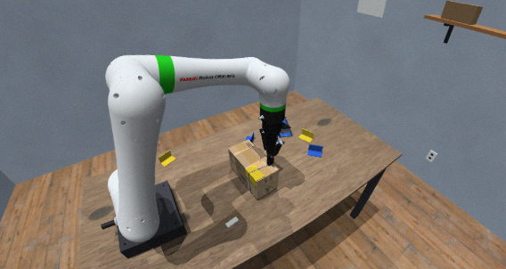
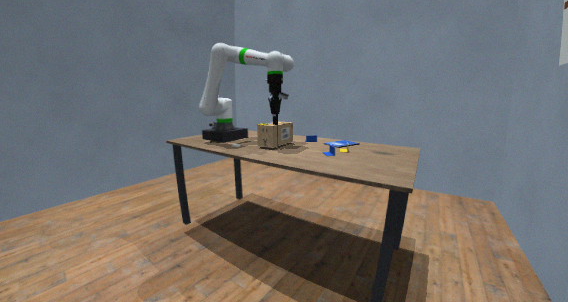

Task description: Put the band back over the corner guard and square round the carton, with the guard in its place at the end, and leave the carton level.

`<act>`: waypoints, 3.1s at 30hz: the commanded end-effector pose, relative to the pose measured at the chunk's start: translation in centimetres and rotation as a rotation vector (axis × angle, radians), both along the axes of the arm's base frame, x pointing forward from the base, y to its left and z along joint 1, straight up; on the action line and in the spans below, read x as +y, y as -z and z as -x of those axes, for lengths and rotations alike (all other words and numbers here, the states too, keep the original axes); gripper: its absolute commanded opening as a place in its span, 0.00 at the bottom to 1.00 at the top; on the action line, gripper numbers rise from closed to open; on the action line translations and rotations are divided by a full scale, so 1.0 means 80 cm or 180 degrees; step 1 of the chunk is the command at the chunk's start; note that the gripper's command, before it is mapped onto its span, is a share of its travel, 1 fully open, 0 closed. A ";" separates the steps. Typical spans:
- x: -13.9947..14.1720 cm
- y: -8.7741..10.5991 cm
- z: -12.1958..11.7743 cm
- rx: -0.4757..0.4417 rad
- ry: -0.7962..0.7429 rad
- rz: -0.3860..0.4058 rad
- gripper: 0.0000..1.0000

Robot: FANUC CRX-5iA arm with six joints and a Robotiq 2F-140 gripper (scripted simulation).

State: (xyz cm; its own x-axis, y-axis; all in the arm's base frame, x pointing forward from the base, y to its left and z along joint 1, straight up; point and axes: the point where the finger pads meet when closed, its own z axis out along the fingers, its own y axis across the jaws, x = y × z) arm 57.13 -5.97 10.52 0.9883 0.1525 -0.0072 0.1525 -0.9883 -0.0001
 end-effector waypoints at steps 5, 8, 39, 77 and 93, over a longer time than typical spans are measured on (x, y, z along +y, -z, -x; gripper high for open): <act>0.002 -0.001 -0.001 -0.0007 0.0000 0.0002 0.10; 0.004 -0.001 0.000 -0.0007 0.0000 0.0002 0.10; 0.004 -0.001 0.000 -0.0007 0.0000 0.0002 0.18; 0.004 -0.028 0.000 -0.0007 0.0000 0.0002 0.18; 0.004 -0.070 -0.001 -0.0007 0.0000 0.0002 0.18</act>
